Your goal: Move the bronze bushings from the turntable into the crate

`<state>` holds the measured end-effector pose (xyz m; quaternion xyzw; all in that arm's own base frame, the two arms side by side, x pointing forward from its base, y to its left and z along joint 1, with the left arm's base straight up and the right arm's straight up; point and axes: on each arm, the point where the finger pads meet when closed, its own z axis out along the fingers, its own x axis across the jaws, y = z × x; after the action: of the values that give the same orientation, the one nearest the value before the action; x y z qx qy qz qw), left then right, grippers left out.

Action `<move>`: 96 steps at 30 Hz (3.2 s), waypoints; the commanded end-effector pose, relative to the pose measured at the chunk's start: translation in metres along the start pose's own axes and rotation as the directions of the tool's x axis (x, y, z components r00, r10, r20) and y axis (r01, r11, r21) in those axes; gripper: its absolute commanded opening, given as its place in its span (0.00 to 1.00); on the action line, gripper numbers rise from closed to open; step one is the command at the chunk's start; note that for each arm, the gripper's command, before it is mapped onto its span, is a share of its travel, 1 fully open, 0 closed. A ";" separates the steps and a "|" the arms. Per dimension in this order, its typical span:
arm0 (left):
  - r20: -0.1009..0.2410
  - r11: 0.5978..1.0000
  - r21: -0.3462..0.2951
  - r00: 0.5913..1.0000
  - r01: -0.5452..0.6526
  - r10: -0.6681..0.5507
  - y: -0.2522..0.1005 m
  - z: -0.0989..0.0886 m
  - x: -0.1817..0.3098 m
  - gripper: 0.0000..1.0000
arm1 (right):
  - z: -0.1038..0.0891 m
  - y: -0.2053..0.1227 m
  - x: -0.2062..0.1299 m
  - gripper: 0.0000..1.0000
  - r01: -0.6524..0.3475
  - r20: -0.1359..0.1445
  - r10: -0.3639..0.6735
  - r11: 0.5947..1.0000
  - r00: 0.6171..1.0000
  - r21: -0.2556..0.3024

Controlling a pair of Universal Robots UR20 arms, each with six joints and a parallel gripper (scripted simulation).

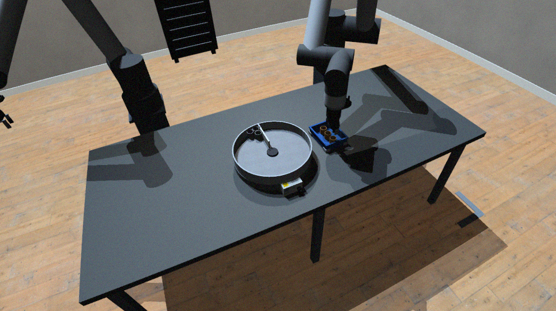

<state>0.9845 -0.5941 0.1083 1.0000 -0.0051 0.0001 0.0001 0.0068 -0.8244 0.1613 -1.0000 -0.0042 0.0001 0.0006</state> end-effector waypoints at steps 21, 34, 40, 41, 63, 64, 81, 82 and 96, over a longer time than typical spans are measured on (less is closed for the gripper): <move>-0.001 1.000 -0.001 1.000 0.000 0.000 0.000 -0.040 0.000 0.38 | -0.001 0.001 0.000 1.00 0.000 0.000 0.000 1.000 1.000 -0.001; -0.001 1.000 -0.001 1.000 0.000 0.000 0.000 -0.040 0.000 0.38 | -0.001 0.001 0.000 1.00 0.000 0.000 0.000 1.000 1.000 -0.001; -0.001 1.000 -0.001 1.000 0.000 0.000 0.000 -0.040 0.000 0.38 | -0.001 0.001 0.000 1.00 0.000 0.000 0.000 1.000 1.000 -0.001; -0.001 1.000 -0.001 1.000 0.000 0.000 0.000 -0.040 0.000 0.38 | -0.001 0.001 0.000 1.00 0.000 0.000 0.000 1.000 1.000 -0.001; -0.001 1.000 -0.001 1.000 0.000 0.000 0.000 -0.040 0.000 0.38 | -0.001 0.001 0.000 1.00 0.000 0.000 0.000 1.000 1.000 -0.001; -0.001 1.000 -0.001 1.000 0.000 0.000 0.000 -0.040 0.000 0.38 | -0.001 0.001 0.000 1.00 0.000 0.000 0.000 1.000 1.000 -0.001; -0.001 1.000 -0.001 1.000 0.000 0.000 0.000 -0.040 0.000 0.38 | -0.001 0.001 0.000 1.00 0.000 0.000 0.000 1.000 1.000 -0.001; -0.001 1.000 -0.001 1.000 0.000 0.000 0.000 -0.040 0.000 0.38 | -0.001 0.001 0.000 1.00 0.000 0.000 0.000 1.000 1.000 -0.001; -0.001 1.000 -0.001 1.000 0.000 0.000 0.000 -0.134 0.000 1.00 | -0.001 0.001 0.000 1.00 0.000 0.000 0.000 1.000 1.000 -0.001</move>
<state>0.9846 -0.5942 0.2252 1.0000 -0.0051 0.0008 0.0008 0.0068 -0.8244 0.1613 -1.0000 -0.0042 0.0001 0.0006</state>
